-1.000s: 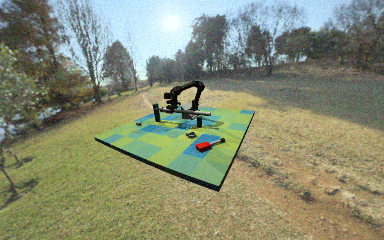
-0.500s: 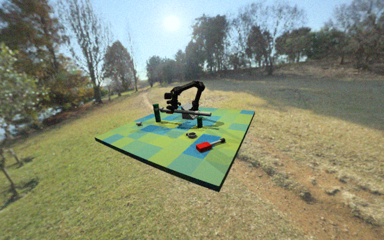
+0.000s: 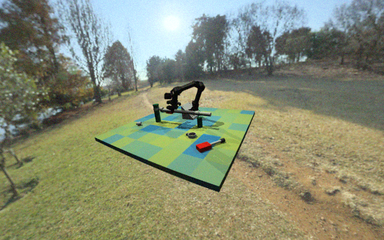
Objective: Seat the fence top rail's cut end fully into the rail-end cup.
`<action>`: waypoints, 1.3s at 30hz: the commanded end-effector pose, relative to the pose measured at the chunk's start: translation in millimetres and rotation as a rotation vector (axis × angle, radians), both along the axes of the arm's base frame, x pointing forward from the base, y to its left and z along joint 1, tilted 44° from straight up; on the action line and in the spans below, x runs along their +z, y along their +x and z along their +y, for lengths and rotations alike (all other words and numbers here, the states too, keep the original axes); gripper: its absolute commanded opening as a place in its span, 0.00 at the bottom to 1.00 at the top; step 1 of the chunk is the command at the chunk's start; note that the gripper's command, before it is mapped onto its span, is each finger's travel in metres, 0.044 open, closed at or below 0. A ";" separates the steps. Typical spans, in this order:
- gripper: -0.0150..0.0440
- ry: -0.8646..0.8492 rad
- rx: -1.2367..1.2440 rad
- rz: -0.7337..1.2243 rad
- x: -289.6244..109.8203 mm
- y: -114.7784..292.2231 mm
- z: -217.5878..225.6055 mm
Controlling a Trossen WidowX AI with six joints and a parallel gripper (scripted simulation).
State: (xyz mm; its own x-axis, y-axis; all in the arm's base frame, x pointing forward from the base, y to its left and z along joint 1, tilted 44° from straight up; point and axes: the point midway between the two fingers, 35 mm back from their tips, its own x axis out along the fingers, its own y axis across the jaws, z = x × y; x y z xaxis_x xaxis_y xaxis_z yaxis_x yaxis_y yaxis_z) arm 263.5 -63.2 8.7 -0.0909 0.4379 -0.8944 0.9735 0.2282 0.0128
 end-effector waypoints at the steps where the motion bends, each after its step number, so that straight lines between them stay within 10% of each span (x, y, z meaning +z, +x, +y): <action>1: 0.25 -0.001 -0.001 -0.001 0.3 0.2 -0.5; 39: 0.25 -0.008 0.002 -0.005 0.1 4.7 -8.6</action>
